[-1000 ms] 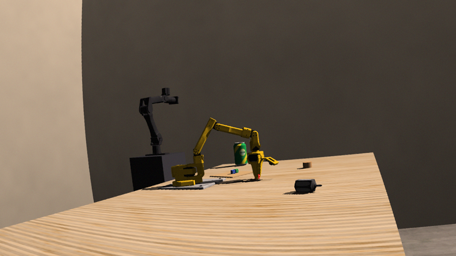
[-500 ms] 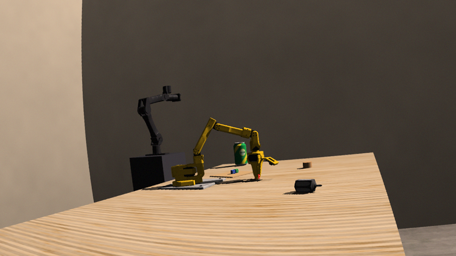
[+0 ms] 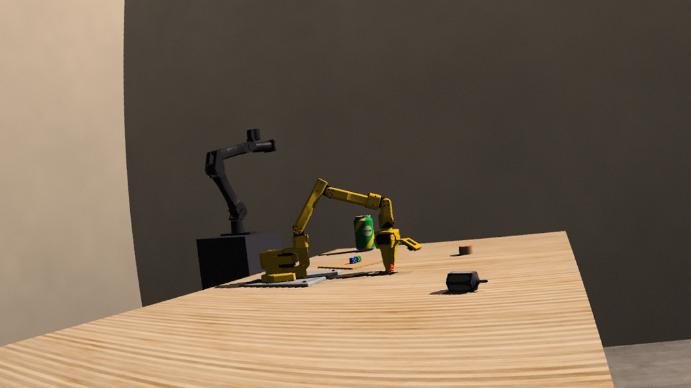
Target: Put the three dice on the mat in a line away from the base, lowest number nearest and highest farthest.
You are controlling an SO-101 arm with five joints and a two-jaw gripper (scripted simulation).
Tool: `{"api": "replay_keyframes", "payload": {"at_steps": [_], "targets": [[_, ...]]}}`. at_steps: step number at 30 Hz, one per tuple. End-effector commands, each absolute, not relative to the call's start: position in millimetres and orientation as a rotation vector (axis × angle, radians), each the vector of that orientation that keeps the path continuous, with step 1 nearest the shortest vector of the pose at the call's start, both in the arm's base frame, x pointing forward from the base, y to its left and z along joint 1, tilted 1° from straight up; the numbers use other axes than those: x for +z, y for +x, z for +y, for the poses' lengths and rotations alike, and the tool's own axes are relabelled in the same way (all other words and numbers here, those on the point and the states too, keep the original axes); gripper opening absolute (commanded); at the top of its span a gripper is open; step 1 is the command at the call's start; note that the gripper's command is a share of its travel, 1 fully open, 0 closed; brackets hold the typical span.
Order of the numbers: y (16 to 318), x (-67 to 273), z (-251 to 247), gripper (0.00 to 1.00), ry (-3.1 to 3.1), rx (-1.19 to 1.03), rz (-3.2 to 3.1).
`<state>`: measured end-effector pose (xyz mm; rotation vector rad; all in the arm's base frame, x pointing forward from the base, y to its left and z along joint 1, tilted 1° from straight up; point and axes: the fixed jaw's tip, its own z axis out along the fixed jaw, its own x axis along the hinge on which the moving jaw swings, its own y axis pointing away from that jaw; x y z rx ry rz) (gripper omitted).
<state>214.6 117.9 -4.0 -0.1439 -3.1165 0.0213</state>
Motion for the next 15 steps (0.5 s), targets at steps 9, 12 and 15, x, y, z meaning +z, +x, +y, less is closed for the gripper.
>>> {"api": "replay_keyframes", "payload": {"at_steps": [9, 12, 15], "targets": [[217, 22, 118, 0.0, -0.14, 0.017, -3.119], [217, 31, 118, 0.0, -0.14, 0.017, -3.119], [216, 38, 118, 0.0, -0.14, 0.017, -3.119]]}}
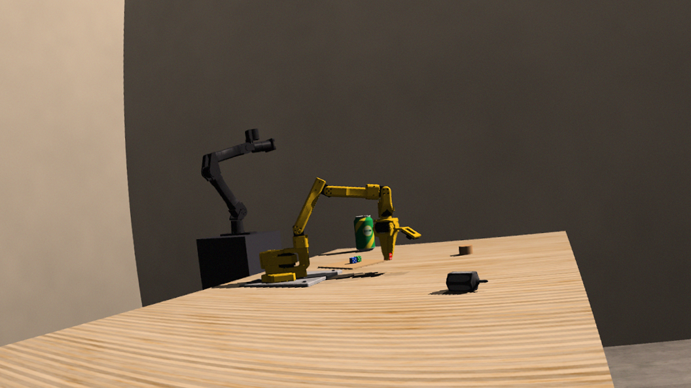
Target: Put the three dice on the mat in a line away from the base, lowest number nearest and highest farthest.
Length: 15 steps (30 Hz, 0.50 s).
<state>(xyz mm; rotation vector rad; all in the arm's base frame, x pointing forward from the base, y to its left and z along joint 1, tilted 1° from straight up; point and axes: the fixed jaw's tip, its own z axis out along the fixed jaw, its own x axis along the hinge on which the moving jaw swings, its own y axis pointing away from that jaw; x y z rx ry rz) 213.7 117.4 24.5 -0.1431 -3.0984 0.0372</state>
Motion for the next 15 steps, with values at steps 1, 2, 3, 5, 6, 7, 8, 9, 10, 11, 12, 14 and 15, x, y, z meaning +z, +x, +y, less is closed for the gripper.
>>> {"api": "replay_keyframes", "payload": {"at_steps": [1, 2, 3, 5, 6, 7, 8, 9, 10, 11, 12, 14, 15], "targets": [[216.0, 39.3, 117.8, 0.0, -0.14, 0.017, -3.119], [215.9, 40.7, 117.7, 0.0, -0.14, 0.017, -3.119], [215.8, 41.8, 117.7, 0.0, -0.14, 0.017, -3.119], [215.7, 43.1, 117.6, 0.0, -0.14, 0.017, -3.119], [215.7, 43.4, 117.6, 0.0, -0.14, 0.017, -3.119], [215.6, 43.5, 117.6, 0.0, -0.14, 0.017, -3.119], [215.6, 43.6, 117.6, 0.0, -0.14, 0.017, -3.119], [215.6, 43.6, 117.6, 0.0, -0.14, 0.017, -3.119], [215.6, 43.6, 117.6, 0.0, -0.14, 0.017, -3.119], [215.6, 43.6, 117.6, 0.0, -0.14, 0.017, -3.119], [215.6, 43.6, 117.6, 0.0, -0.14, 0.017, -3.119], [215.6, 43.6, 117.6, 0.0, -0.14, 0.017, -3.119], [215.6, 43.6, 117.6, 0.0, -0.14, 0.017, -3.119]]}}
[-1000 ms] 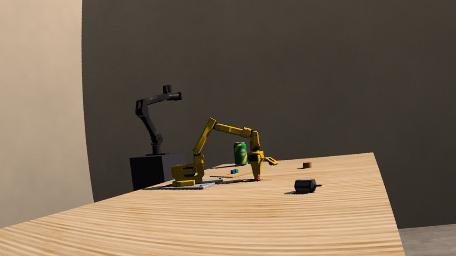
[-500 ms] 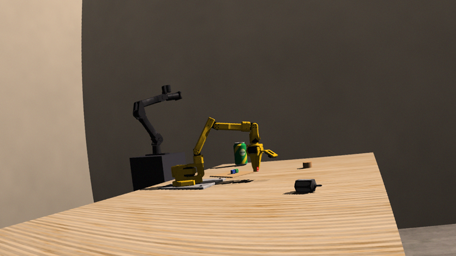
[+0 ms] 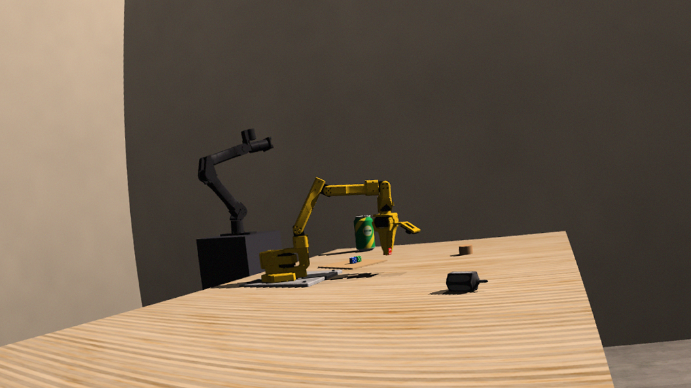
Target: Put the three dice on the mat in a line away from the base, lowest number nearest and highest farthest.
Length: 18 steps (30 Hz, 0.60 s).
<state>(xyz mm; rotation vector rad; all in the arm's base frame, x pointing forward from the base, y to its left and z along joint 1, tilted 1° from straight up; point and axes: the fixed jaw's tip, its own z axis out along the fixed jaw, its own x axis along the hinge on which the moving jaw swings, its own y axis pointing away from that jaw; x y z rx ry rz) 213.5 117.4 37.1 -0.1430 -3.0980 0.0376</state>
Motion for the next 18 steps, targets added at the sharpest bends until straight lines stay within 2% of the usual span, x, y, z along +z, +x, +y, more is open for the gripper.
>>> {"api": "replay_keyframes", "payload": {"at_steps": [1, 18], "targets": [[215.6, 43.6, 117.6, 0.0, -0.14, 0.017, -3.119], [213.5, 43.5, 121.2, 0.0, -0.113, 0.017, -3.121]]}}
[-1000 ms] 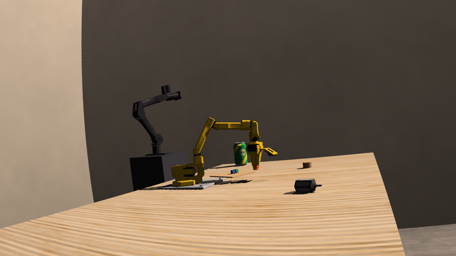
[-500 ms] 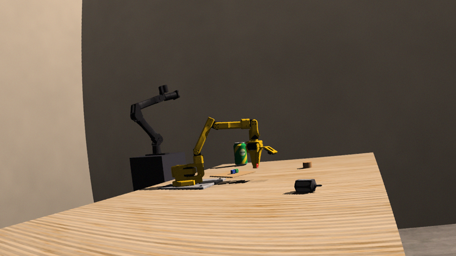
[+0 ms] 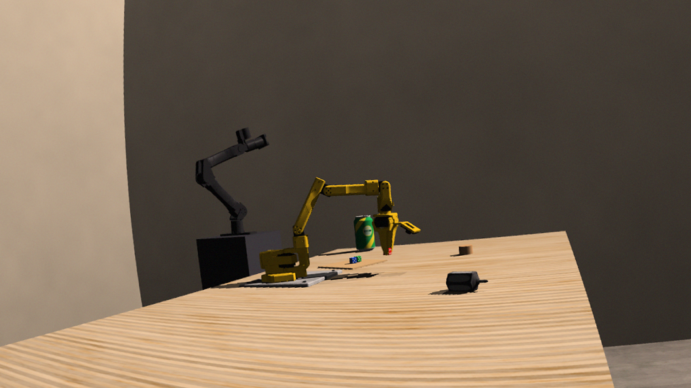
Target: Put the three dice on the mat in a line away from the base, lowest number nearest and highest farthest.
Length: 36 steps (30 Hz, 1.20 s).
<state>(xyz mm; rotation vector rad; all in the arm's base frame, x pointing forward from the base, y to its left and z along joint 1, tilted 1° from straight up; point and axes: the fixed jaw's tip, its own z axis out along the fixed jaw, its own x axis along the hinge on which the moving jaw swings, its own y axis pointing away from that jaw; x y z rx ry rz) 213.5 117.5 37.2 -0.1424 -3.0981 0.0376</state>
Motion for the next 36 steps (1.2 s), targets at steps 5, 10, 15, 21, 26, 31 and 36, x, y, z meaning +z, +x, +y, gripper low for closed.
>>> {"api": "replay_keyframes", "payload": {"at_steps": [5, 10, 15, 21, 26, 31, 36], "targets": [[204, 43, 136, 0.0, -0.003, 0.017, -3.124], [189, 43, 155, 0.0, 0.155, 0.017, -3.122], [166, 42, 178, 0.0, 0.362, 0.017, -3.107], [122, 42, 209, 0.0, 0.705, 0.016, -3.051], [85, 41, 226, 0.0, 0.96, 0.015, -2.983], [66, 41, 231, 0.0, 1.078, 0.014, -2.943], [47, 40, 236, 0.0, 1.201, 0.013, -2.897]]}}
